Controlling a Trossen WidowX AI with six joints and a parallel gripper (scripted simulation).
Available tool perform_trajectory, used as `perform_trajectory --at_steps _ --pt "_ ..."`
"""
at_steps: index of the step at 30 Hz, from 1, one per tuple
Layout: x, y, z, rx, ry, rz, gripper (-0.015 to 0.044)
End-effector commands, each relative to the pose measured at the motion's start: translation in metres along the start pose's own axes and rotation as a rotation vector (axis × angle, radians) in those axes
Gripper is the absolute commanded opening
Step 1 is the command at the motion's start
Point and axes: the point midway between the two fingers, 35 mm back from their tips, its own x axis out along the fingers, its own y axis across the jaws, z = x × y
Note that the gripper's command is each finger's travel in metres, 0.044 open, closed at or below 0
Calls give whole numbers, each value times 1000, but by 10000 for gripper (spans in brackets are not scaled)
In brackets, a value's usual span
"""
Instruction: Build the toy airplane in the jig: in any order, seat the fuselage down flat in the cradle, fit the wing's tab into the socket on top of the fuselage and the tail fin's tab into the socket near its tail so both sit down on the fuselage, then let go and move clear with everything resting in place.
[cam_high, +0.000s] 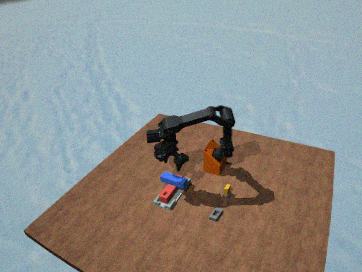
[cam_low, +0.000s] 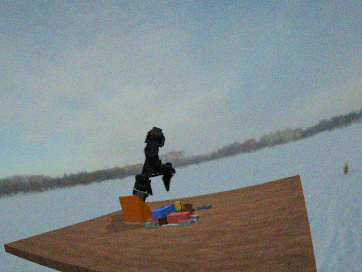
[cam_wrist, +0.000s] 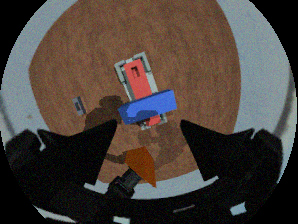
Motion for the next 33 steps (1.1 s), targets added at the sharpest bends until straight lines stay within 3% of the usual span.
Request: perform_trajectory --at_steps 1,10,16,24,30,33 --pt "0 0 0 -294 2 -3 440" --pt "-1 2 0 -294 2 -3 440" --pt "-13 79 -22 -288 -1 -15 440" --pt "-12 175 -86 -286 -1 -11 440" --pt "0 220 -147 -289 8 7 440" --pt "2 224 -154 -290 9 10 440"
